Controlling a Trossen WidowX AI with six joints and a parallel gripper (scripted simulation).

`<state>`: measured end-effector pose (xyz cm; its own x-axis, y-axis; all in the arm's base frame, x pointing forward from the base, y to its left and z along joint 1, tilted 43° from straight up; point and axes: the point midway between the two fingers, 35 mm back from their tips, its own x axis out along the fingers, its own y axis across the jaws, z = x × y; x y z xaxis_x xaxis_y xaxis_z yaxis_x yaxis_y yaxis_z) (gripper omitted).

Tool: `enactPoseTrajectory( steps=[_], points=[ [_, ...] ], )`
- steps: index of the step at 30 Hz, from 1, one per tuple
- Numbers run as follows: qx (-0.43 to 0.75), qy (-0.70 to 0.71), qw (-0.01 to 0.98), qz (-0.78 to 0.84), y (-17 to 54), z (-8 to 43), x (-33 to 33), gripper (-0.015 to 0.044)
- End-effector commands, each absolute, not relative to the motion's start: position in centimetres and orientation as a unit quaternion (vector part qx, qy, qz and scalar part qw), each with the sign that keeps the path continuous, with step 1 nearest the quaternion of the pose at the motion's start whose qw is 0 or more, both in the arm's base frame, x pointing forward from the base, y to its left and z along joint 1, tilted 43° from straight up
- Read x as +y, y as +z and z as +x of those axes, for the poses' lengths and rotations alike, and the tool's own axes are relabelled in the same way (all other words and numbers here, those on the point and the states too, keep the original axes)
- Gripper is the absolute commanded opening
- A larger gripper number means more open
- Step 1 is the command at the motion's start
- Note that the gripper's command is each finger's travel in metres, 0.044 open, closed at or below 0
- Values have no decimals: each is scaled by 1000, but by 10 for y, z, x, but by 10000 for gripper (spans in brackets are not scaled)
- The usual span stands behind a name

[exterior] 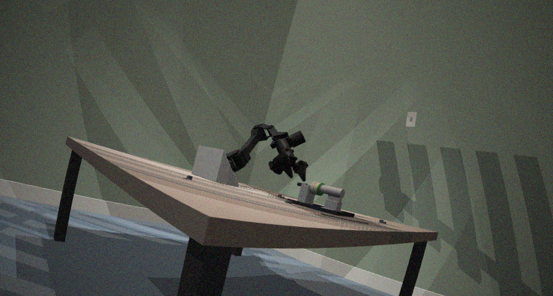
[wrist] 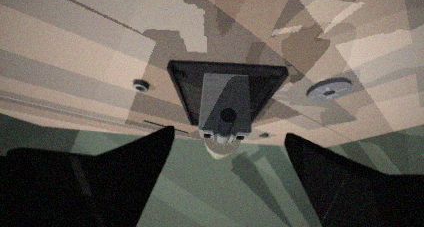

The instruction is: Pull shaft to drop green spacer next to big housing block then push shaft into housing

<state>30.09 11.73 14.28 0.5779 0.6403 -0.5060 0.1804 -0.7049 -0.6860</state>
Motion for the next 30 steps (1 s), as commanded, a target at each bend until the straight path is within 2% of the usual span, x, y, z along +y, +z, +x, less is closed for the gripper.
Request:
enactPoseTrajectory(
  steps=[1, 15, 17, 24, 30],
  points=[
    [-244, 389, 295, -838, 142, 301, 117, 440],
    [-244, 389, 295, -838, 142, 301, 117, 440],
    [-227, 408, 324, -823, 142, 303, 117, 440],
    [-5, 552, 576, -602, 142, 328, 119, 440],
    [243, 580, 699, -340, 144, 340, 119, 440]
  ],
)
